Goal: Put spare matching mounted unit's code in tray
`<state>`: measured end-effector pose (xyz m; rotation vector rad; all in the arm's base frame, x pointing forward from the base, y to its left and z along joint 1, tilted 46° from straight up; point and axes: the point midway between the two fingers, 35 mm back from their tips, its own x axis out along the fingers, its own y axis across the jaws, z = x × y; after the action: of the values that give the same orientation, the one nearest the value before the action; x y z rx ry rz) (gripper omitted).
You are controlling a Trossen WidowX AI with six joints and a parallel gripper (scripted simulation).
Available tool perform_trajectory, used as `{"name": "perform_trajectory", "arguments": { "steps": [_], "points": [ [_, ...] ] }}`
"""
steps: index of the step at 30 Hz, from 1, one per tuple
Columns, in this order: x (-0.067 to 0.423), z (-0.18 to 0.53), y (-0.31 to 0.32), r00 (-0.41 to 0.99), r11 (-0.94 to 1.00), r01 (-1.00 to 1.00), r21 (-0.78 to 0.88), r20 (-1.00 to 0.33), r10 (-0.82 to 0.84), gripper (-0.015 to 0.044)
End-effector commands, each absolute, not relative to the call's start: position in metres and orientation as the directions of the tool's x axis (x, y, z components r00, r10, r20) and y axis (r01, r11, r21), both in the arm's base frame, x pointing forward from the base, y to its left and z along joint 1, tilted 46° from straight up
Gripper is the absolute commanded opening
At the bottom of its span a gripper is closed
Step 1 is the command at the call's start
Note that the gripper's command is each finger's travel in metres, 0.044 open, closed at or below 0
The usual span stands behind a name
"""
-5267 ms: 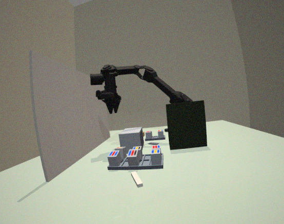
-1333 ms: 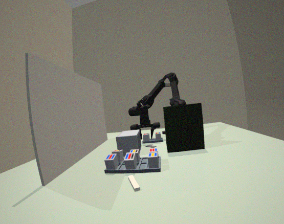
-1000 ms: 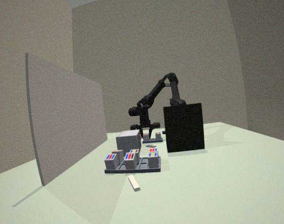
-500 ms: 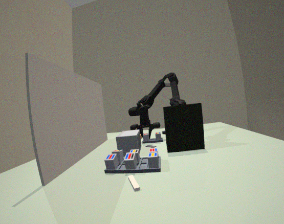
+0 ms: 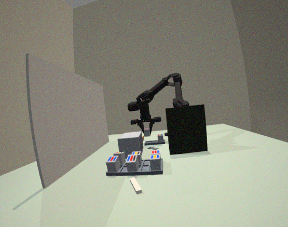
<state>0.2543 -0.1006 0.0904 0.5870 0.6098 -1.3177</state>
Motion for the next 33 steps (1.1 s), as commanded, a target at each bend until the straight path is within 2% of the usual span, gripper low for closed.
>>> {"name": "perform_trajectory", "arguments": {
  "steps": [1,11,26,33],
  "points": [
    [0.252,0.106,-0.089,0.156,0.156,0.986,0.064,-0.697,-0.699,0.0000],
    [0.248,0.115,-0.079,0.151,0.160,0.986,0.054,-0.700,-0.698,0.0000],
    [0.235,0.167,-0.030,0.155,0.157,0.986,0.061,-0.697,-0.700,0.0000],
    [0.257,0.173,-0.027,0.156,0.158,0.986,0.062,-0.698,-0.699,0.0000]
  ]
}}
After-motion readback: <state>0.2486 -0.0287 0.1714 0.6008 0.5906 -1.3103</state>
